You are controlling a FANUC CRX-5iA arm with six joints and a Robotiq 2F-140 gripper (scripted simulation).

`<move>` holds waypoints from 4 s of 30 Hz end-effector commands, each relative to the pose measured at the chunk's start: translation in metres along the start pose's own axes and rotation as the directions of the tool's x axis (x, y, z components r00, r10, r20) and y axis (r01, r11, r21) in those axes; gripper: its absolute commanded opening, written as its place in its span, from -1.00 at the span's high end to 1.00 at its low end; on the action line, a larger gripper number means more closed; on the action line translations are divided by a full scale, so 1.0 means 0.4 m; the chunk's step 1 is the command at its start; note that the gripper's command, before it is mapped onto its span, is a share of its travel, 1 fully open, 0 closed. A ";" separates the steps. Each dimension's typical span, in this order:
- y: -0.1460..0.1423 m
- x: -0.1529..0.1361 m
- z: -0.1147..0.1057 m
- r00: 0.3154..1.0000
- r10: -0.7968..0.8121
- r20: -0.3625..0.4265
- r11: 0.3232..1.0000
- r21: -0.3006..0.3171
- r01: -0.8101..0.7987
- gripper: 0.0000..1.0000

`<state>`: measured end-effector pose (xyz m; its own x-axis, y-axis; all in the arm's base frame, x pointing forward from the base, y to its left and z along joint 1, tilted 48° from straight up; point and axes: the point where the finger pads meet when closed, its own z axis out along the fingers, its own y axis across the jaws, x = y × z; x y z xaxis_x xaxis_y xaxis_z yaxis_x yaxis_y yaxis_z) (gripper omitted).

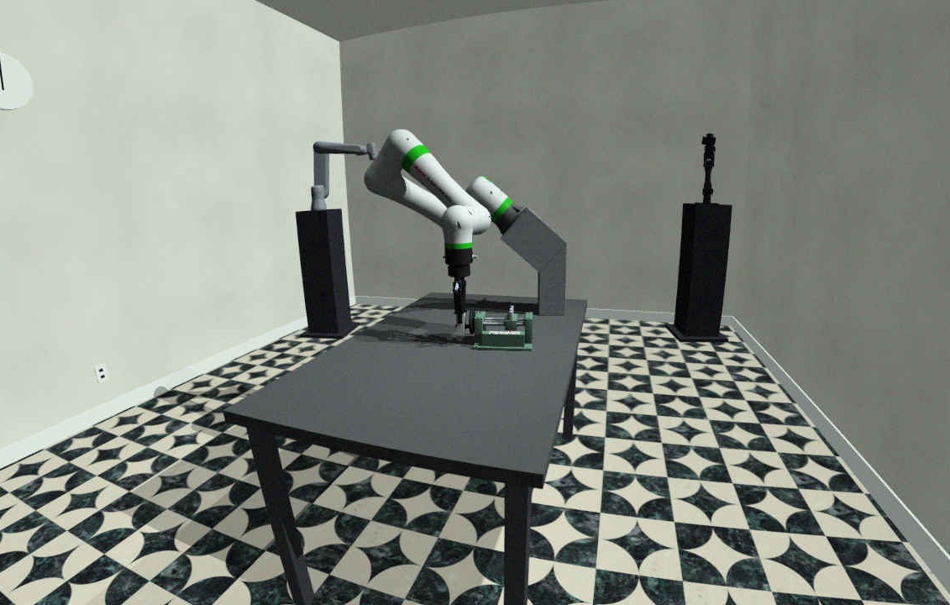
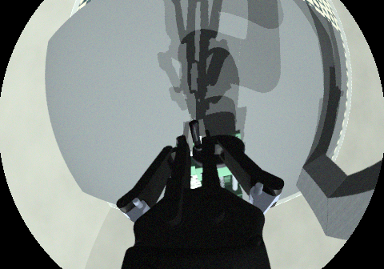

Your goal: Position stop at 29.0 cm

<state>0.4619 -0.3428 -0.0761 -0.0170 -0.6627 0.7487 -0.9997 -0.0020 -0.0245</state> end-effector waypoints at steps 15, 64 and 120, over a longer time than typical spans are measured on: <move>-0.003 0.000 -0.034 1.000 0.000 0.000 1.000 0.000 0.000 0.92; 0.106 0.000 -0.101 1.000 0.000 0.000 1.000 0.000 0.000 0.92; 0.122 0.000 0.045 1.000 0.000 0.000 1.000 0.000 0.000 0.92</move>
<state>0.4086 -0.3535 -0.0869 -0.0169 -0.6628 0.7486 -0.9997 -0.0017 -0.0241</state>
